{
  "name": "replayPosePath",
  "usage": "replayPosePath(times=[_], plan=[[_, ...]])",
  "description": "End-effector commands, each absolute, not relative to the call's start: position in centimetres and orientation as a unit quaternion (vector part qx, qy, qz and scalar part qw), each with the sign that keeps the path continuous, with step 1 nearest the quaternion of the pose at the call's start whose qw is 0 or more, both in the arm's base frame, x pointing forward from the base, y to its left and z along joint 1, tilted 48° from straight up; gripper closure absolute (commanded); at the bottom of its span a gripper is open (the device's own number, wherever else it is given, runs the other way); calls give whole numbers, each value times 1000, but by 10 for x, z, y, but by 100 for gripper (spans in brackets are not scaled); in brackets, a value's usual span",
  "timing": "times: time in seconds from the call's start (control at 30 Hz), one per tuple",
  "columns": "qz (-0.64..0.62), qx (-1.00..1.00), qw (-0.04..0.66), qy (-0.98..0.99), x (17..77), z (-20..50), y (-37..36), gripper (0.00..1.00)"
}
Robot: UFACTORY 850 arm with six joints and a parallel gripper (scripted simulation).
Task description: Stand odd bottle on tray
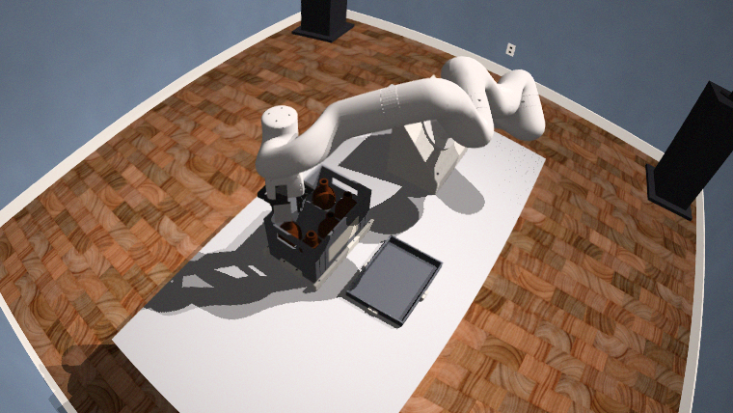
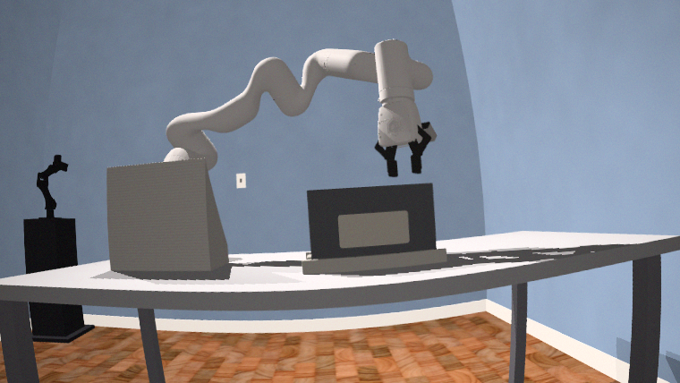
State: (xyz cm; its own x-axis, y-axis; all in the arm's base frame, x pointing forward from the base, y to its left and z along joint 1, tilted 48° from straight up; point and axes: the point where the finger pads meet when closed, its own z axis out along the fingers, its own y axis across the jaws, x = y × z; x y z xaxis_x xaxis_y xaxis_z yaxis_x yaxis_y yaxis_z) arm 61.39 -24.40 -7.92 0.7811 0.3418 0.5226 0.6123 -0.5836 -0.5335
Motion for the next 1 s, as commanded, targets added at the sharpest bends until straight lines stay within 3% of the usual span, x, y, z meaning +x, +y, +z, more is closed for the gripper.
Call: replayPosePath(times=[0.0, 0.97], plan=[[-186, -871, 364, -274, 615, -82, -241, 35], [-186, -871, 364, -274, 617, -91, -231, 35]])
